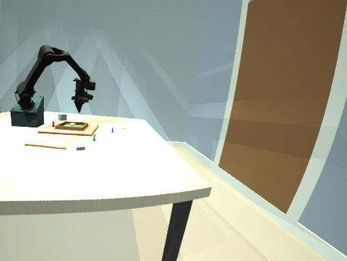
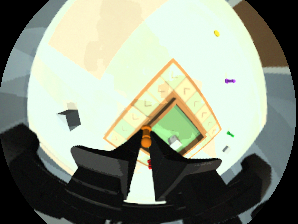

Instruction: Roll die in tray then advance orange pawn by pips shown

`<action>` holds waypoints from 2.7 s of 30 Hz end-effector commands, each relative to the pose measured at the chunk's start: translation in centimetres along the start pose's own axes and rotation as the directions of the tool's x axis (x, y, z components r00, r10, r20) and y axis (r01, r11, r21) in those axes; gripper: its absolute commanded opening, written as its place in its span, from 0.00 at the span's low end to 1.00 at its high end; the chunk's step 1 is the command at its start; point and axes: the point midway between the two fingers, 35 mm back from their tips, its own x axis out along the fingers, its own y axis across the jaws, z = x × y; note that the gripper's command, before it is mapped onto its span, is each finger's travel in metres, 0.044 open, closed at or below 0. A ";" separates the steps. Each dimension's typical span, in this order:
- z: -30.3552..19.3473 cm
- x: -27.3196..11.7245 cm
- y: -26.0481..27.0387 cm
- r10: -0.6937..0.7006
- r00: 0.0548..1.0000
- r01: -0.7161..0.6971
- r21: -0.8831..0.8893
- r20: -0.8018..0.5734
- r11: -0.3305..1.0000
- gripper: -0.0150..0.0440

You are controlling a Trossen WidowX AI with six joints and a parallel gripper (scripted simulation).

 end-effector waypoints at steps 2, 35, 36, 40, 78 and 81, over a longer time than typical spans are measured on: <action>-1.7 1.0 2.0 0.001 1.000 -0.001 0.003 0.001 1.000 0.25; -5.7 7.0 5.0 -0.006 1.000 0.006 0.004 -0.005 1.000 0.25; -5.7 7.1 5.0 -0.006 1.000 0.006 0.004 -0.005 1.000 0.25; -5.7 7.7 5.0 -0.006 1.000 0.006 0.004 -0.005 1.000 0.25; -14.1 -5.0 -2.0 -0.005 1.000 0.009 0.512 -0.009 0.859 1.00; -14.7 -5.2 -2.3 -0.006 1.000 0.010 0.537 -0.010 0.843 1.00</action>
